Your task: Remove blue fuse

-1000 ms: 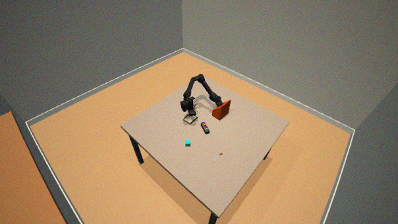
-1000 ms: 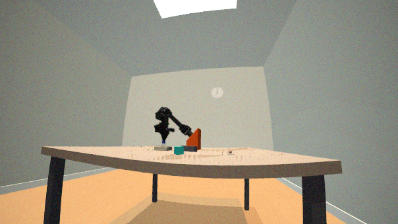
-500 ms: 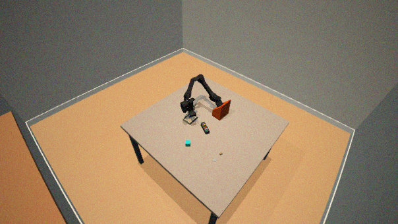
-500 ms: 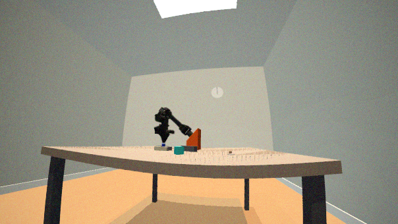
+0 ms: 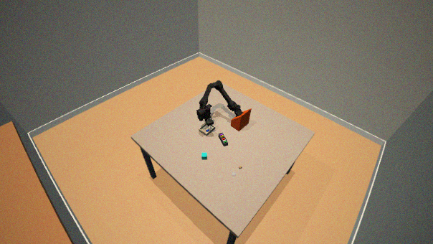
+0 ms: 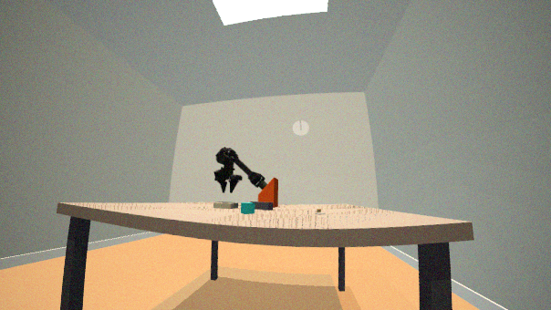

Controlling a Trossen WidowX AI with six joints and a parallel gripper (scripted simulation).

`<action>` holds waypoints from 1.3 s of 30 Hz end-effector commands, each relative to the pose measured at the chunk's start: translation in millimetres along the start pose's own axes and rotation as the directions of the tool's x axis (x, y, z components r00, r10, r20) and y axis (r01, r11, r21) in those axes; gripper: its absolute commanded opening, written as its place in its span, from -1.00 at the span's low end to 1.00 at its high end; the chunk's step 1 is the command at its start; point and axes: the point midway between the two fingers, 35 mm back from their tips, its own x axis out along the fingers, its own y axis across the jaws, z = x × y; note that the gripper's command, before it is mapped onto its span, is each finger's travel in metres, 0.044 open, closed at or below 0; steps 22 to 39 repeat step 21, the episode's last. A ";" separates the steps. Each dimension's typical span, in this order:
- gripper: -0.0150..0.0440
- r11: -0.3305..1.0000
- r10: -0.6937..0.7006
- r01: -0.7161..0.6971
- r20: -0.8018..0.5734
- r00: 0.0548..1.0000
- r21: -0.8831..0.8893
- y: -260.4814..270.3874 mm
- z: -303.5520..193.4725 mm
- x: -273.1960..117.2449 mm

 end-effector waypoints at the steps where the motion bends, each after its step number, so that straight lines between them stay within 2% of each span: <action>1: 0.63 1.000 -0.004 0.004 -0.001 1.000 0.007 -2.3 -0.4 -9.7; 39: 0.63 1.000 -0.002 0.002 -0.003 1.000 0.001 -1.4 -0.7 -7.6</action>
